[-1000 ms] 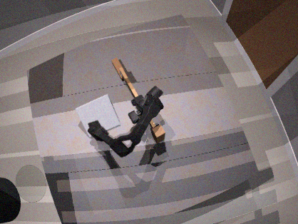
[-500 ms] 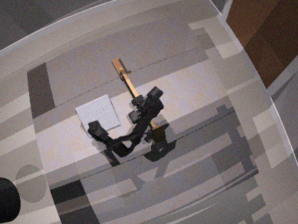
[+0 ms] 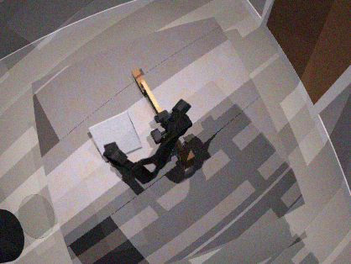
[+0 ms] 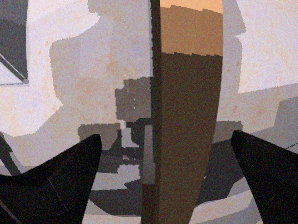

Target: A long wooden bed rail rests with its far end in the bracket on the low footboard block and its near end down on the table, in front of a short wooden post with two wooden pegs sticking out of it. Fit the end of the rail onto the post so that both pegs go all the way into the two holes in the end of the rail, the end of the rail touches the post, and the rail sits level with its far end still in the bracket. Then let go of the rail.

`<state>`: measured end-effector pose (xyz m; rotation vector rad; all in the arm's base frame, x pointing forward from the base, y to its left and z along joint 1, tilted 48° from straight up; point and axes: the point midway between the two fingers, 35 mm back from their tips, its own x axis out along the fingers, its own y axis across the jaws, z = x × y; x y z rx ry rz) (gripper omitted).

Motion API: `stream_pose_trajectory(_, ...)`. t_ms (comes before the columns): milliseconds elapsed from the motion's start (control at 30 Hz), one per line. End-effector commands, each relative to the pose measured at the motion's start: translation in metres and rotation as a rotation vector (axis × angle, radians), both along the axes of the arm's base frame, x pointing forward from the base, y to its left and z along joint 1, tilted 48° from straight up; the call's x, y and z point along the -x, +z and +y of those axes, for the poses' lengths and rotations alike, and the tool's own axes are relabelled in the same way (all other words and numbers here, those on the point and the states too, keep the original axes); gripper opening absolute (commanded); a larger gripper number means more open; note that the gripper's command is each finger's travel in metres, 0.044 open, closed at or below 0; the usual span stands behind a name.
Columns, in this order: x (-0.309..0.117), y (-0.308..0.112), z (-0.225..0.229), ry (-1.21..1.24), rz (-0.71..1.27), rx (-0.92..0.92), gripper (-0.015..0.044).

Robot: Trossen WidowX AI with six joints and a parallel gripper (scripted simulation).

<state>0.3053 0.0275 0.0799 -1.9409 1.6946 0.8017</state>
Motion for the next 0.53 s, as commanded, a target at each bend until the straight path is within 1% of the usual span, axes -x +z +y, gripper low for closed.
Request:
stream_pose_trajectory(0, 0.0047, -0.003, 0.0301, 0.012, 0.001, -0.004, 0.044)
stream_pose_trajectory(500, 0.0053, -0.0031, 0.0324, 0.012, 0.001, -0.004, 0.044)
